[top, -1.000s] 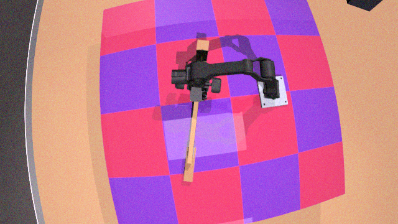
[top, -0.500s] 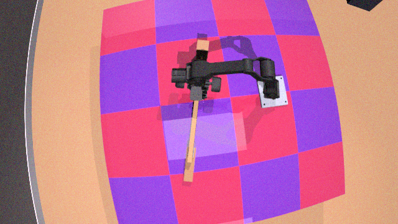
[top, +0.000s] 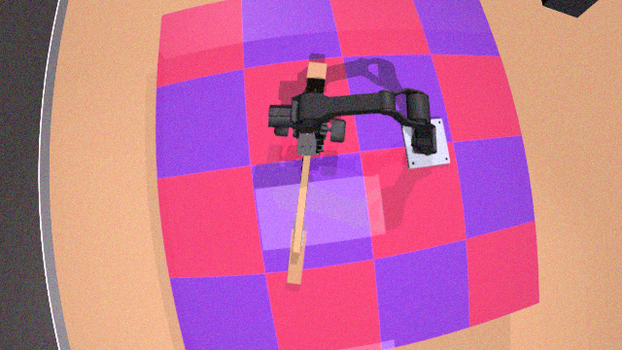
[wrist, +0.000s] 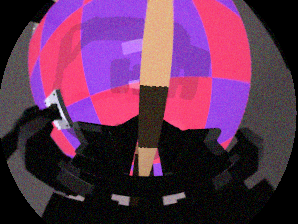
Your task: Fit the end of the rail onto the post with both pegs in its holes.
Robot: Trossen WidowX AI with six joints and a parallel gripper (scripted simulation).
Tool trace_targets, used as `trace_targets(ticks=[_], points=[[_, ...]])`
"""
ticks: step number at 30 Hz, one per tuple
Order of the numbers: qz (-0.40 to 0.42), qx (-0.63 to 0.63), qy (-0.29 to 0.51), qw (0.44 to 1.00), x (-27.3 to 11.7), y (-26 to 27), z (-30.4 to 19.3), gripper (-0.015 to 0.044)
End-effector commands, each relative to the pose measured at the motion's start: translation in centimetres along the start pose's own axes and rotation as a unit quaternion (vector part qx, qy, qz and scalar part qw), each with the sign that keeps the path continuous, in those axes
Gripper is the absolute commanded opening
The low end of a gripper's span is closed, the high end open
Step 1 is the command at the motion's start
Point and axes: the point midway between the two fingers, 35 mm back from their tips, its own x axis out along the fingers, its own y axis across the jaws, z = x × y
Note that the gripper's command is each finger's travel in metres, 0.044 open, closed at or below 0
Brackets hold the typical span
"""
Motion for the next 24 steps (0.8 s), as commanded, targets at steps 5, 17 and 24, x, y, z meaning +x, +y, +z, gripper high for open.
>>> trace_targets(ticks=[5, 17, 24], points=[[-0.004, -0.001, 0.001, 1.000, -0.20, -0.07, -0.38, 0.0000], [-0.004, -0.001, 0.001, 1.000, -0.32, -0.06, -0.74, 0.0000], [-0.004, -0.001, 0.001, 1.000, -0.39, -0.05, -0.95, 0.0000]])
